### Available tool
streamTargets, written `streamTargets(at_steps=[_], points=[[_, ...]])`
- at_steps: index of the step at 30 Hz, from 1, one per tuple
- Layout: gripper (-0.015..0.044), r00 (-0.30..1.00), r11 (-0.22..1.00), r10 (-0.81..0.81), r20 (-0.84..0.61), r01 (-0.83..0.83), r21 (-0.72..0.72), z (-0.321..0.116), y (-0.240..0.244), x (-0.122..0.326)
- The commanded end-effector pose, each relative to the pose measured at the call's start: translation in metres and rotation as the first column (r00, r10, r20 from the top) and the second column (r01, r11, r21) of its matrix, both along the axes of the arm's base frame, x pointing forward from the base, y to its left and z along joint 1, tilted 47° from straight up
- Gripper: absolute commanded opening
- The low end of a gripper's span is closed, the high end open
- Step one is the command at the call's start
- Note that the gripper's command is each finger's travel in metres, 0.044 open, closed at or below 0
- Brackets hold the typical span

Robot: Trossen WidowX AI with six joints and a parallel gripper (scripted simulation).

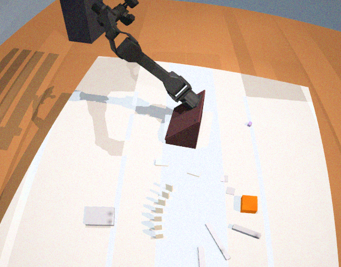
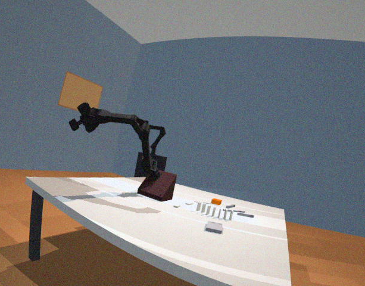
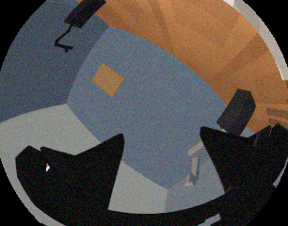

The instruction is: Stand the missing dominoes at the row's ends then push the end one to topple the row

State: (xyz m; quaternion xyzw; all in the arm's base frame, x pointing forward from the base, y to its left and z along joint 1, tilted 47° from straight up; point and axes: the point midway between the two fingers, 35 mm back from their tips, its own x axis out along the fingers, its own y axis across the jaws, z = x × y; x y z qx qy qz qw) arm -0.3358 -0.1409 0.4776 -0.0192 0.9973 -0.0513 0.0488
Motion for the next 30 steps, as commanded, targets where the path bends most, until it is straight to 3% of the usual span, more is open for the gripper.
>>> streamTargets(at_steps=[1, 5, 14, 30], points=[[0.0426, 1.000, 1.000, 0.001, 0.001, -0.001, -0.002, 0.000, -0.001, 0.000], [0.0440, 0.999, 0.998, 0.033, 0.013, -0.033, -0.061, -0.002, -0.014, 0.007], [0.0440, 0.938, 0.922, 0.341, 0.065, -0.320, -0.220, -0.025, -0.122, 0.063], [0.0440, 0.584, 0.586, 0.793, 0.170, -0.658, -0.473, -0.071, -0.254, 0.253]])
